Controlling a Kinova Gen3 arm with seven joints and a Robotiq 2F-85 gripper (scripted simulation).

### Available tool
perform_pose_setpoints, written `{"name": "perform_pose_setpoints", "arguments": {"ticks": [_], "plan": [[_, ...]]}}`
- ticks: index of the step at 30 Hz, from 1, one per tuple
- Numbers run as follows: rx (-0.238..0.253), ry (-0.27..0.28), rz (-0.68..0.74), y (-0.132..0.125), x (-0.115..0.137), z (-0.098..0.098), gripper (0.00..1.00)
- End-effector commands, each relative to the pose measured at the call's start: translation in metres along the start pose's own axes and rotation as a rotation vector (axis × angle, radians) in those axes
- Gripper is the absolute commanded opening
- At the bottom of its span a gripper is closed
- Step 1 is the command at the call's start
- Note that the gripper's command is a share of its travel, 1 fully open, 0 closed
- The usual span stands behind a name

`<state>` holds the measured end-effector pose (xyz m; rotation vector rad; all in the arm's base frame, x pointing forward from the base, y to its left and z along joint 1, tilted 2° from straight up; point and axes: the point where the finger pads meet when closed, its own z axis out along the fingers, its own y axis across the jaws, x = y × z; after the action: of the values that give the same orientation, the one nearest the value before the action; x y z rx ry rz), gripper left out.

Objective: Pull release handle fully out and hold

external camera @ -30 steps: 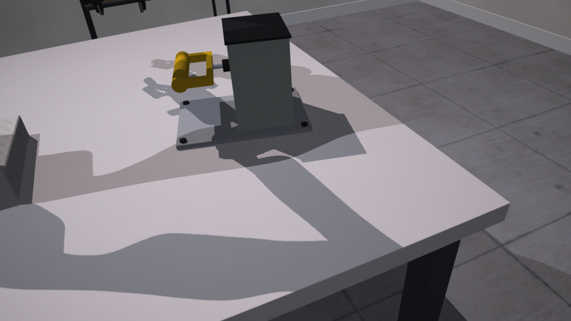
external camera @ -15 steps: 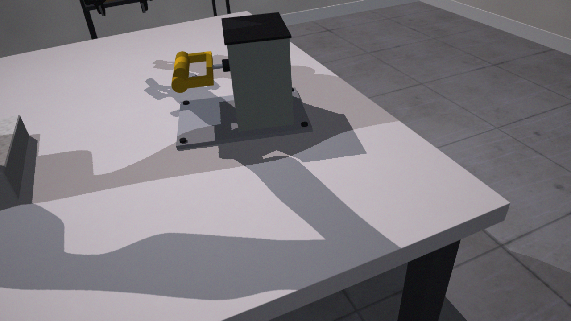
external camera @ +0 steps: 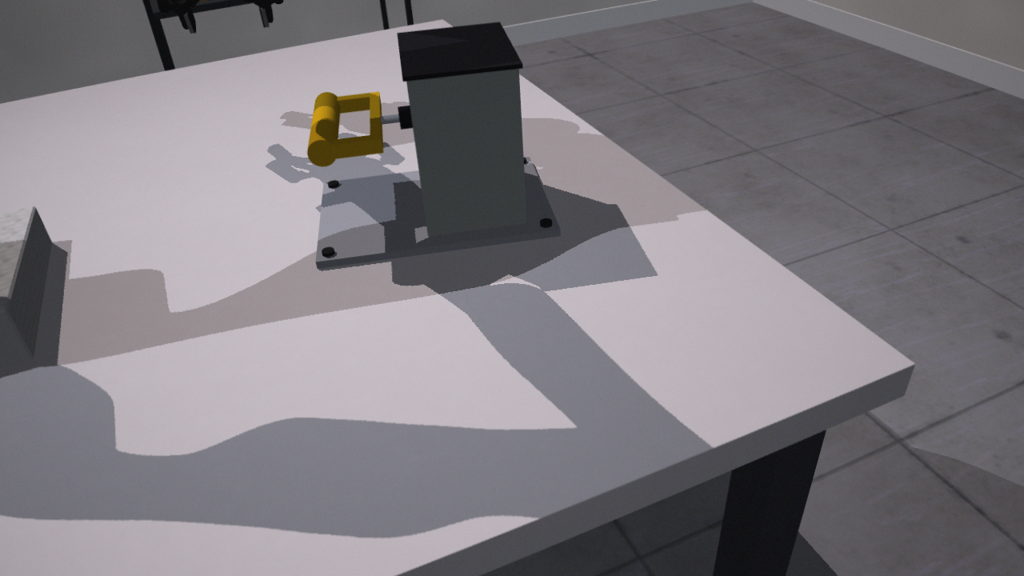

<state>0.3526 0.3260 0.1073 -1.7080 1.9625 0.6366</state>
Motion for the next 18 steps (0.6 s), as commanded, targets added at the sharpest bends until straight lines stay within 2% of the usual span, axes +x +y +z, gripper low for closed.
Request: {"name": "perform_pose_setpoints", "arguments": {"ticks": [1, 18], "plan": [[0.001, -0.001, -0.009, 0.001, -0.004, 0.0, 1.0], [0.004, 0.037, -0.018, -0.009, 0.01, -0.01, 1.0]]}}
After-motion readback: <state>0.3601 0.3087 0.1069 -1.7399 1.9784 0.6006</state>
